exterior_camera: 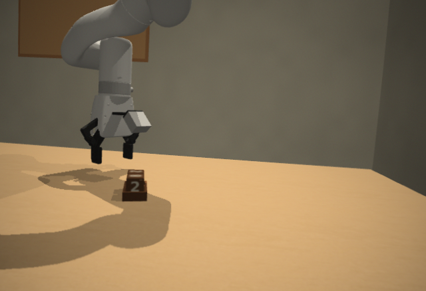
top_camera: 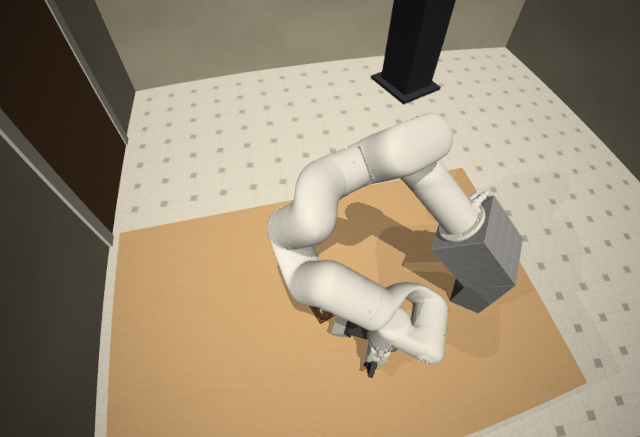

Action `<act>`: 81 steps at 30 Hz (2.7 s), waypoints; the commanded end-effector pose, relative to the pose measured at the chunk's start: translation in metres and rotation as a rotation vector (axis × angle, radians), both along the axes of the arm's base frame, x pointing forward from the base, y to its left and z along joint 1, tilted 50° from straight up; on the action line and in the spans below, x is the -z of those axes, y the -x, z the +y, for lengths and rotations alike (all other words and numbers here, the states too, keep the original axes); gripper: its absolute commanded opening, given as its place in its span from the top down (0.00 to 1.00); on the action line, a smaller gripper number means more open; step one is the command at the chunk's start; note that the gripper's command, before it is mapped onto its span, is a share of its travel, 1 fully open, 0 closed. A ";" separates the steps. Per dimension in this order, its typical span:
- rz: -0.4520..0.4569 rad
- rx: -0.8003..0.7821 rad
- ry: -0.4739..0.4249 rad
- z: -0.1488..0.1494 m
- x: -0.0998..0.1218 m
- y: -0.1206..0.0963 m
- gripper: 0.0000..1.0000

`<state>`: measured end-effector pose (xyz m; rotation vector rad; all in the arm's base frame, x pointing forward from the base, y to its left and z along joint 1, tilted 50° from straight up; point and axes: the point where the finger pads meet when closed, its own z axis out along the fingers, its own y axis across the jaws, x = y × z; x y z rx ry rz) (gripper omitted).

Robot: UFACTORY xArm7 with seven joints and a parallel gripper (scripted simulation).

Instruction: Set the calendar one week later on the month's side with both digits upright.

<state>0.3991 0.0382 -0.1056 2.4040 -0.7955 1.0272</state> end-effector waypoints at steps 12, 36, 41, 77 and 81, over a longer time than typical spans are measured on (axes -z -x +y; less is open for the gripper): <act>0.000 -0.002 -0.002 0.002 0.000 0.000 0.00; -0.040 0.043 -0.039 0.018 -0.022 0.013 0.00; -0.049 0.054 -0.047 0.016 -0.037 -0.004 0.00; -0.195 0.224 -0.183 0.009 -0.087 -0.060 0.00; -0.195 0.224 -0.183 0.009 -0.091 -0.064 0.00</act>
